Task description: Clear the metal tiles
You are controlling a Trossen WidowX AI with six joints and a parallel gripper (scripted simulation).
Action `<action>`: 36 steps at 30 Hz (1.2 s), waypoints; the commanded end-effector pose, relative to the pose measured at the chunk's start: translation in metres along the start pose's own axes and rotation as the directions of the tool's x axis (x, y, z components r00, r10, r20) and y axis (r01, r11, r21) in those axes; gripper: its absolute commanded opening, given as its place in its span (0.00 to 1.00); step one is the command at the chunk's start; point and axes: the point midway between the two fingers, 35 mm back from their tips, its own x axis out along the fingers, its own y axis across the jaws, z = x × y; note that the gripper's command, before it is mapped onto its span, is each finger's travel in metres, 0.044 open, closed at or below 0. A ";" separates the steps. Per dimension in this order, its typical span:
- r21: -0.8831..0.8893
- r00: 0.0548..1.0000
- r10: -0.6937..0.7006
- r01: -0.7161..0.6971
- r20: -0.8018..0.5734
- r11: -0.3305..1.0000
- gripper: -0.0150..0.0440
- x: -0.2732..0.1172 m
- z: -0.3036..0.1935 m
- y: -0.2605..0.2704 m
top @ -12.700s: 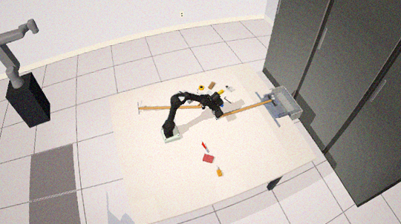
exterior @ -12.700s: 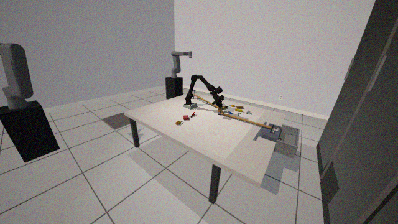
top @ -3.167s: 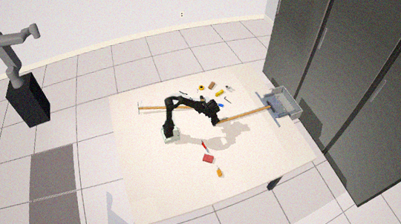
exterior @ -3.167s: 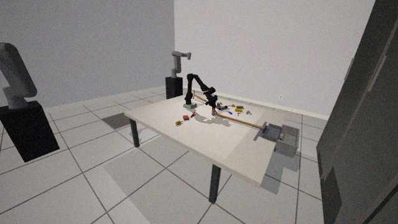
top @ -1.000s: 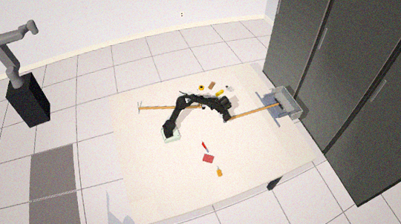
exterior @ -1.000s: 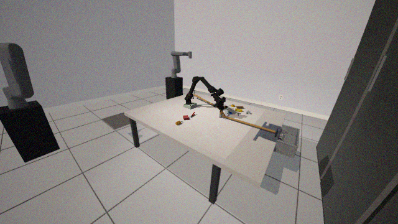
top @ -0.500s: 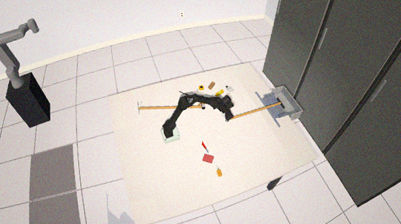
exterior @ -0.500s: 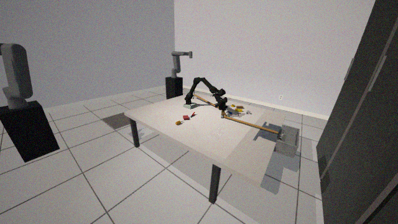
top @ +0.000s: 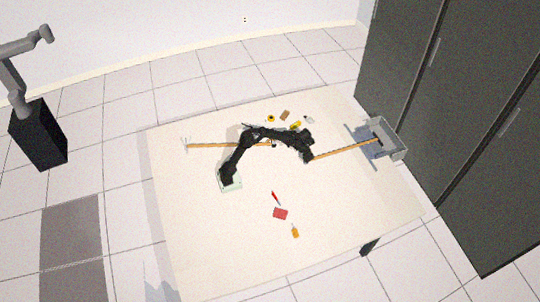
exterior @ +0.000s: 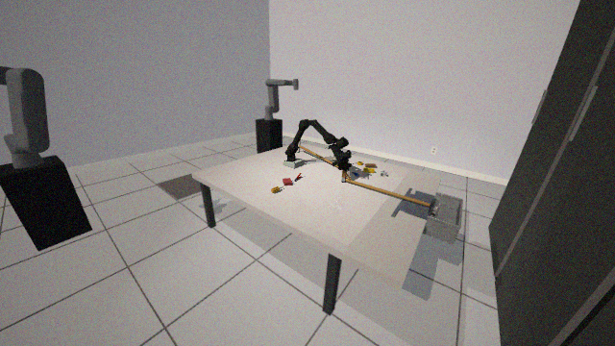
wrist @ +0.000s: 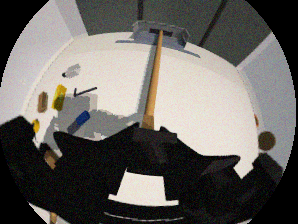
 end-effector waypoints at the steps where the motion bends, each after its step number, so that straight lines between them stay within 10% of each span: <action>1: 0.001 1.000 -0.001 0.001 0.006 1.000 0.25 0.000 0.002 0.000; 36: 0.001 1.000 -0.002 0.002 0.007 1.000 0.25 -0.040 -0.026 0.000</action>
